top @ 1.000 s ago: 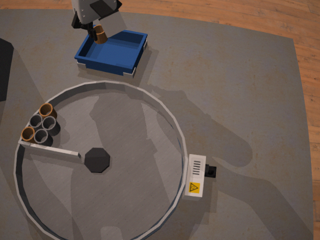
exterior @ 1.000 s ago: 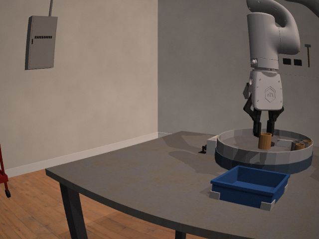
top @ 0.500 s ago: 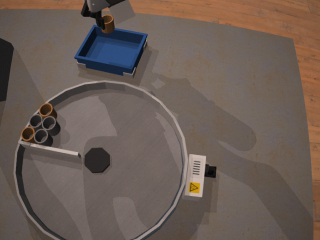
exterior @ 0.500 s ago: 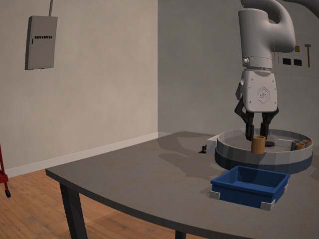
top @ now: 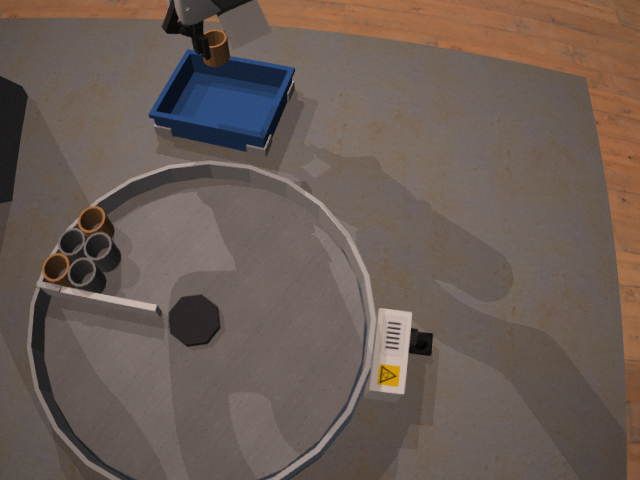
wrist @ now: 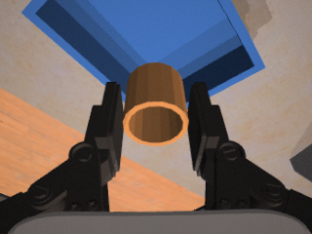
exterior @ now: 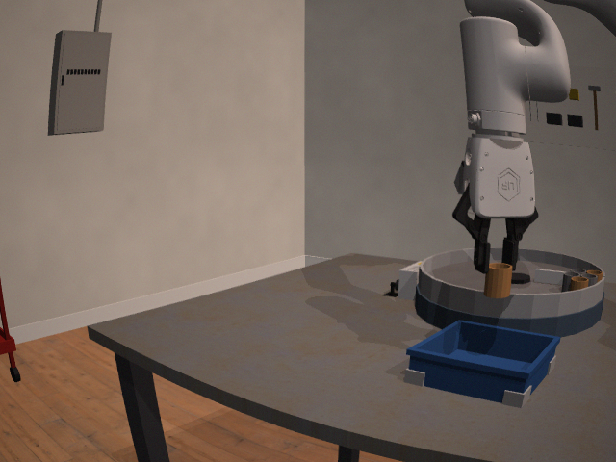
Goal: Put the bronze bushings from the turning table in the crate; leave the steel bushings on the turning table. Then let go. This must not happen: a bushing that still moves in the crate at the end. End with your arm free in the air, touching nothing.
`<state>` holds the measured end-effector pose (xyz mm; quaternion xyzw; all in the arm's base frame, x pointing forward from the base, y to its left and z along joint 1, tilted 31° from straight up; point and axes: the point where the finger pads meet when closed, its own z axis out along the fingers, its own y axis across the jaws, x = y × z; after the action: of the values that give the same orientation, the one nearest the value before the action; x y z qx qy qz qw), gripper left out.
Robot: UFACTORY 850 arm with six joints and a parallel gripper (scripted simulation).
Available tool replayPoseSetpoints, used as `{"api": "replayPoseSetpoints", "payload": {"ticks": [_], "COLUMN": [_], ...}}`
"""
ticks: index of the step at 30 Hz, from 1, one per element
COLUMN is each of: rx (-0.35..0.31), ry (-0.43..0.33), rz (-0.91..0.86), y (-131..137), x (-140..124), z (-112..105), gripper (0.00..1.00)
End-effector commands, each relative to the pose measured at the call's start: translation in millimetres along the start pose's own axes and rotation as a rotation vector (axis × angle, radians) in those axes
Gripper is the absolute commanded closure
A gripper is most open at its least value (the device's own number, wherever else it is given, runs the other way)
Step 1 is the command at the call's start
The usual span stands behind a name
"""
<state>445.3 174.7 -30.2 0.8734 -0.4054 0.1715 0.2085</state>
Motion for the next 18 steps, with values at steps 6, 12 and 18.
{"api": "replayPoseSetpoints", "payload": {"ticks": [6,12,18], "rx": [0.001,0.001,0.001], "ry": [0.0,0.0,0.0], "rz": [0.0,0.0,0.0], "y": [-1,-1,-1], "x": [0,0,0], "z": [26,54,65], "gripper": [1.0,1.0,1.0]}}
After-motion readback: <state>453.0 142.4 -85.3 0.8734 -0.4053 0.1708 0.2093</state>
